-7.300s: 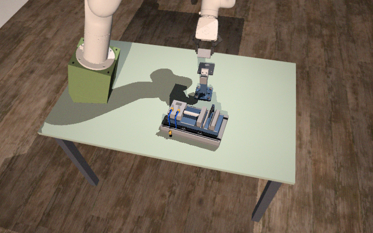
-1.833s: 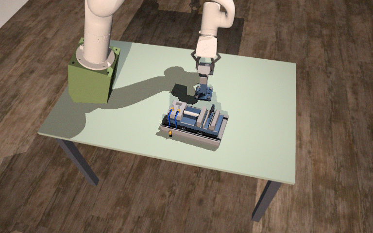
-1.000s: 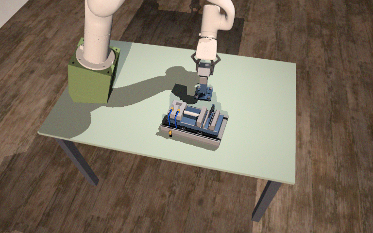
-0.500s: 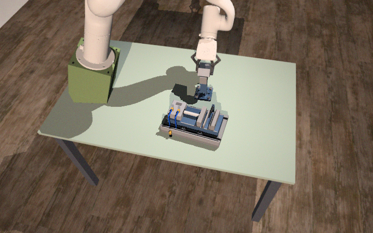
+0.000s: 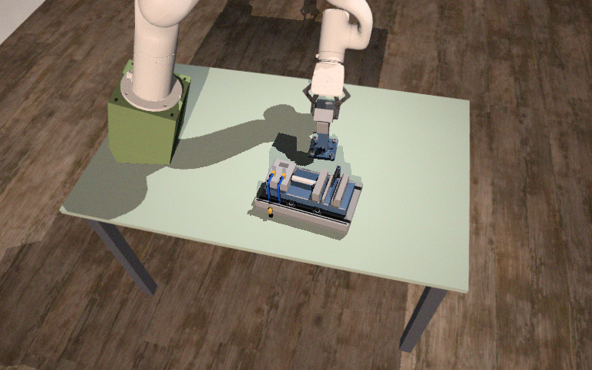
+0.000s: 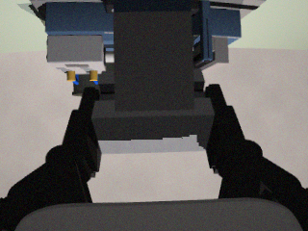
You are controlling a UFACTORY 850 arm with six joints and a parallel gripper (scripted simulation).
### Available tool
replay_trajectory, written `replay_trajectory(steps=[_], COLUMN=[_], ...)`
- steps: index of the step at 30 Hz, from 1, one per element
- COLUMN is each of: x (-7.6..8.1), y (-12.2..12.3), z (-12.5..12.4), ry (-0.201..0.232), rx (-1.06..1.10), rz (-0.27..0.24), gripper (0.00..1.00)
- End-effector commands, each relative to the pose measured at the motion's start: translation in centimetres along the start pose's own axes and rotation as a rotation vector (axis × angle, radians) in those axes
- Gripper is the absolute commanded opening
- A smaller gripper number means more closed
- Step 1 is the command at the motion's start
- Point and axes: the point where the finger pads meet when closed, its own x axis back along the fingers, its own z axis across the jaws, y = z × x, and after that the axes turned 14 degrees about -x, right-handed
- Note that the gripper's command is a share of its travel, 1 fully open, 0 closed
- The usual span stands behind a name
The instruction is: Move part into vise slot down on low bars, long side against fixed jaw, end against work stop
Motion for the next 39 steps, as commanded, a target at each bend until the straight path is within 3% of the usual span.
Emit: replay_trajectory(steps=[1,16,17,39], x=[0.04,0.04,0.04,0.04], y=[-0.01,-0.01,-0.01,-0.01], z=[0.07,0.07,0.07,0.07], ry=[0.001,0.001,0.001,0.001], rx=[-0.001,-0.001,-0.001,-0.001], rz=[0.0,0.0,0.0,0.0], gripper=[0.0,0.0,0.89,0.89])
